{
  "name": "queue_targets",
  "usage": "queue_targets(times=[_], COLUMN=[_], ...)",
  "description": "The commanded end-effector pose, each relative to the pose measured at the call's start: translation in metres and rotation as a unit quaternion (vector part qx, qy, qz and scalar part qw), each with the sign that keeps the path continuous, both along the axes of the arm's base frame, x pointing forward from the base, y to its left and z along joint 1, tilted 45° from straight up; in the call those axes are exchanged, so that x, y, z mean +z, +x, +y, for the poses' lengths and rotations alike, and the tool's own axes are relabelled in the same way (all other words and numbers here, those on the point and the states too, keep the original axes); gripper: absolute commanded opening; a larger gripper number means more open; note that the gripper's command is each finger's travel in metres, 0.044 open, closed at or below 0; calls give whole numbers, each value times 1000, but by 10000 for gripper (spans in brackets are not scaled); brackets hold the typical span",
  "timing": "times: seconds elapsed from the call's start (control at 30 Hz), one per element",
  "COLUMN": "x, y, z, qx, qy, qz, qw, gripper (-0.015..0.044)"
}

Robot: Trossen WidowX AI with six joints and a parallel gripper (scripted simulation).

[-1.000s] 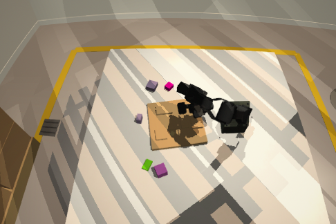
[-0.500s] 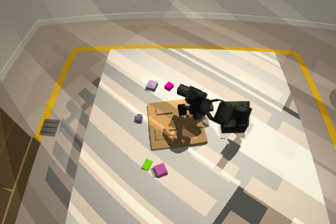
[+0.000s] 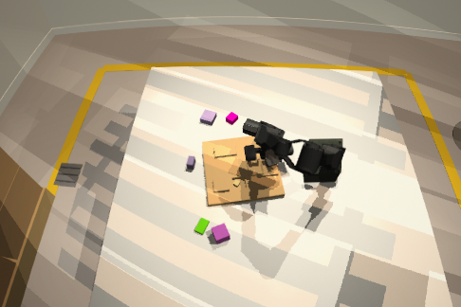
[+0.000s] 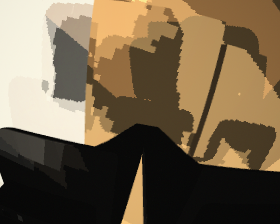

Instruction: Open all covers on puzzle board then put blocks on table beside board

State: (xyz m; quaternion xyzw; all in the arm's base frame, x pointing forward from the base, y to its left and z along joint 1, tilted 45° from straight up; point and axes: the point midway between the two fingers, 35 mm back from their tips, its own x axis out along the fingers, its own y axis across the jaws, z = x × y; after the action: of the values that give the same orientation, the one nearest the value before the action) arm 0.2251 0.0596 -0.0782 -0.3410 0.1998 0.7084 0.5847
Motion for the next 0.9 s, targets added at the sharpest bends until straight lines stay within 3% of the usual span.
queue_targets(times=[0.0,0.87], x=[4,23], y=[-1,-5], z=[3,21], qx=[-1,-2], qy=[1,0], qz=[-2,-2], qw=[1000,1000], gripper=[0,0])
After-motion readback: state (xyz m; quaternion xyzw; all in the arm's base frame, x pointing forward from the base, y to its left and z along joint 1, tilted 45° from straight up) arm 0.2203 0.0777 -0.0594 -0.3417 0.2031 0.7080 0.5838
